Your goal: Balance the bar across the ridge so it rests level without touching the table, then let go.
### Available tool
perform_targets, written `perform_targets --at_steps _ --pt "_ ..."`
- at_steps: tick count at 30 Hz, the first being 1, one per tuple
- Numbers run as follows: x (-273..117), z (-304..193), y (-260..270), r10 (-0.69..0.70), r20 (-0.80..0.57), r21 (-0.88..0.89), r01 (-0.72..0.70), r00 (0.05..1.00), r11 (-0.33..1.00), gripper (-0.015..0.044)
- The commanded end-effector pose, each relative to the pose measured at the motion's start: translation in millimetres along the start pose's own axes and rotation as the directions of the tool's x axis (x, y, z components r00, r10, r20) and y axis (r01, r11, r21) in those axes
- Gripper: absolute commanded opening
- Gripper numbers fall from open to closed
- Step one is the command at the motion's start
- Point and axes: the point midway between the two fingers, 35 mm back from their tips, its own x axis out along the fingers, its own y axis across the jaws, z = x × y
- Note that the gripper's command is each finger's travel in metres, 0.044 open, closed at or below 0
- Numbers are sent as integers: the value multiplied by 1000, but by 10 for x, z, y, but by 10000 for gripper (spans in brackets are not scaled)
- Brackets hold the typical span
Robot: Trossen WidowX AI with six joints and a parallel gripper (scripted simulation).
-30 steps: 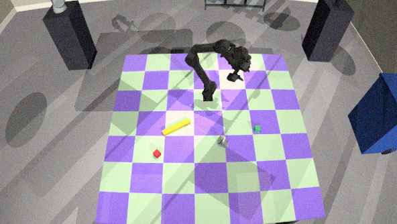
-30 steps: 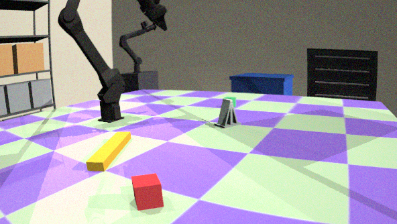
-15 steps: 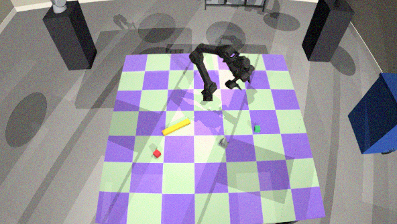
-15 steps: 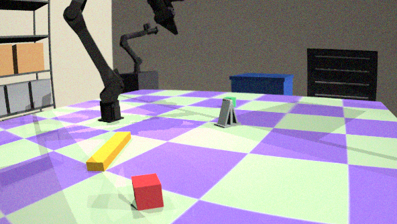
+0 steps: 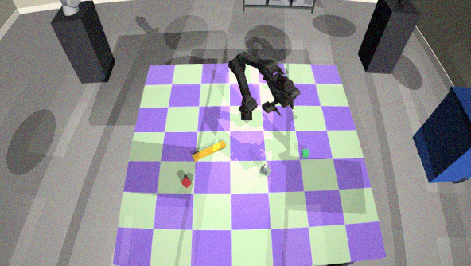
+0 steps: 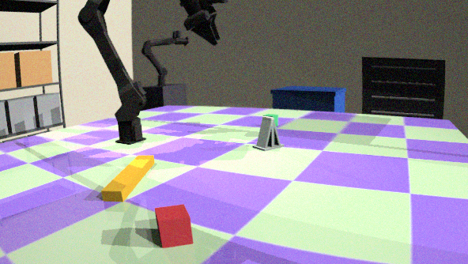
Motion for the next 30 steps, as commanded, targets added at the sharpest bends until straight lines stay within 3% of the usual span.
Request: perform_targets --at_steps 1,30 --pt "68 66 -151 -43 2 43 43 999 998 315" --pt "278 292 -1375 -269 -73 434 273 960 859 315"
